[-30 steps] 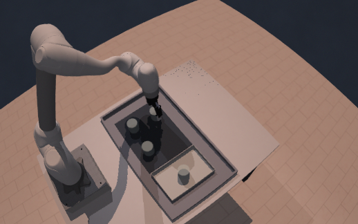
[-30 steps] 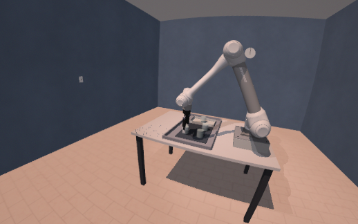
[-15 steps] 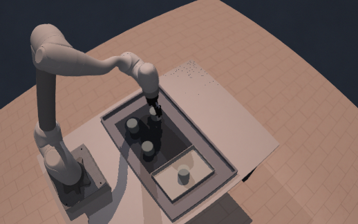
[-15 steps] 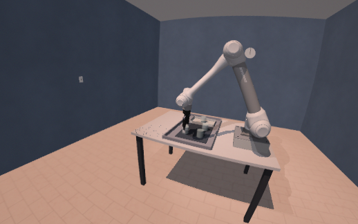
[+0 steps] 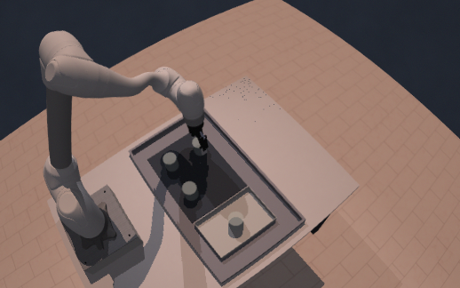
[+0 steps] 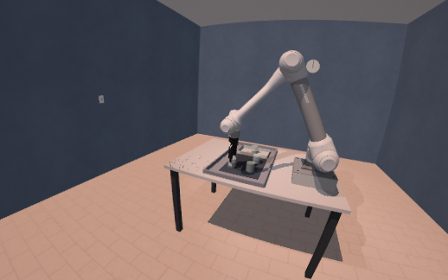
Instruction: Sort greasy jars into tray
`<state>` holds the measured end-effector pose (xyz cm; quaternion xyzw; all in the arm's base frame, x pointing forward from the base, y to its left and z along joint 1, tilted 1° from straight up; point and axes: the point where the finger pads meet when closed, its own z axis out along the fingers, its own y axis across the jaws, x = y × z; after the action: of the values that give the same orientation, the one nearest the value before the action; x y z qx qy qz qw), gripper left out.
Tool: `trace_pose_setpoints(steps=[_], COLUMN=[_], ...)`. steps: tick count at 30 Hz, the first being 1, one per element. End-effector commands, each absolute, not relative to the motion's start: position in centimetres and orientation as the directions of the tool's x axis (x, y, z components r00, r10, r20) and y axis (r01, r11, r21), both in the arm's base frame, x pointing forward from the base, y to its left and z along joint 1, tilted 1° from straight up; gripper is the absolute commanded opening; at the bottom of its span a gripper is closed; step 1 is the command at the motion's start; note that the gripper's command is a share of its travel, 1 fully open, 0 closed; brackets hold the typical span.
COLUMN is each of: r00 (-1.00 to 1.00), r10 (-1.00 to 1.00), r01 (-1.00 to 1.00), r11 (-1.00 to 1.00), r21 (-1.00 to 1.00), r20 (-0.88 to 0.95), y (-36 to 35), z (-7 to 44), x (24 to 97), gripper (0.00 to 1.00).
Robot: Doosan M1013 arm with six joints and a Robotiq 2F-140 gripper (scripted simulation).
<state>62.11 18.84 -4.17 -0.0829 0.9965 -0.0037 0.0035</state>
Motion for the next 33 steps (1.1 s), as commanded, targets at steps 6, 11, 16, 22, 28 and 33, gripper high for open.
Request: trace_pose_setpoints(steps=[6, 11, 16, 22, 28, 33], r00=[-0.986, -0.986, -0.986, -0.986, -0.986, -0.986], r10=[-0.165, -0.165, -0.165, -0.165, -0.165, -0.165], r01=[-0.165, -0.165, -0.165, -0.165, -0.165, -0.165], r11=[0.986, 0.986, 0.986, 0.986, 0.986, 0.986], r21=[-0.008, -0.008, -0.008, -0.008, -0.008, -0.008], r20=[-0.006, -0.006, -0.006, -0.006, -0.006, -0.006], y=[18.85, 18.85, 18.85, 18.85, 18.85, 18.85], z=[-4.15, -4.15, -4.15, -4.15, -4.15, -4.15], x=[62.11, 62.11, 62.11, 62.11, 62.11, 62.11], gripper=[0.44, 0.41, 0.41, 0.41, 0.38, 0.38])
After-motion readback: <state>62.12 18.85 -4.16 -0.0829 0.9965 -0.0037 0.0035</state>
